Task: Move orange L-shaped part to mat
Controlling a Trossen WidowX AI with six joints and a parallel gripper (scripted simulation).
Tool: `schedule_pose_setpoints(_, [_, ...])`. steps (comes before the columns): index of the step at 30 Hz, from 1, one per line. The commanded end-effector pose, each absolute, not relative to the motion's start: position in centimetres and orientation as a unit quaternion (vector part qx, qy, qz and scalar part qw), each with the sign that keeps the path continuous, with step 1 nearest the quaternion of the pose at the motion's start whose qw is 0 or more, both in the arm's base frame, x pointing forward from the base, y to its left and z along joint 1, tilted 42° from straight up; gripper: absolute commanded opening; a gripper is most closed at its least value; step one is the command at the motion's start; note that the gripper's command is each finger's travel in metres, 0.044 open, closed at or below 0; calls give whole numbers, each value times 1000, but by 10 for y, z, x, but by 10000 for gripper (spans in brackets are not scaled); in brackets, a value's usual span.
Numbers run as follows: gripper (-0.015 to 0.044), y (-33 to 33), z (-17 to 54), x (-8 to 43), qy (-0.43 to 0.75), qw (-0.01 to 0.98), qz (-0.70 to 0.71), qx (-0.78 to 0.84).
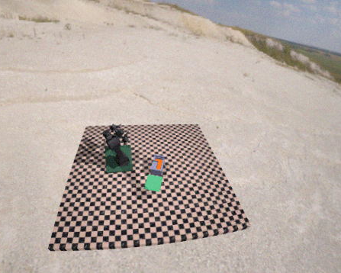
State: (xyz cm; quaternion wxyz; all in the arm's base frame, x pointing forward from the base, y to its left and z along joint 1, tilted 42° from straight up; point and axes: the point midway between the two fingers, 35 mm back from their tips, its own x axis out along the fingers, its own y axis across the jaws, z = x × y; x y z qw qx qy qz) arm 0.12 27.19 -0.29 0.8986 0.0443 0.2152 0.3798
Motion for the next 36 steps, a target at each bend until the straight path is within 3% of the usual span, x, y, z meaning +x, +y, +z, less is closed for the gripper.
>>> schedule_pose_setpoints(1, [374,273,-3,2,216,899,378,44])
schedule_pose_setpoints(9, [180,296,-16,48,243,929,279,-8])
schedule_pose_setpoints(17, [180,297,-17,144,312,941,97,-83])
schedule_pose_setpoints(36, [180,207,24,265,459,861,-174,-137])
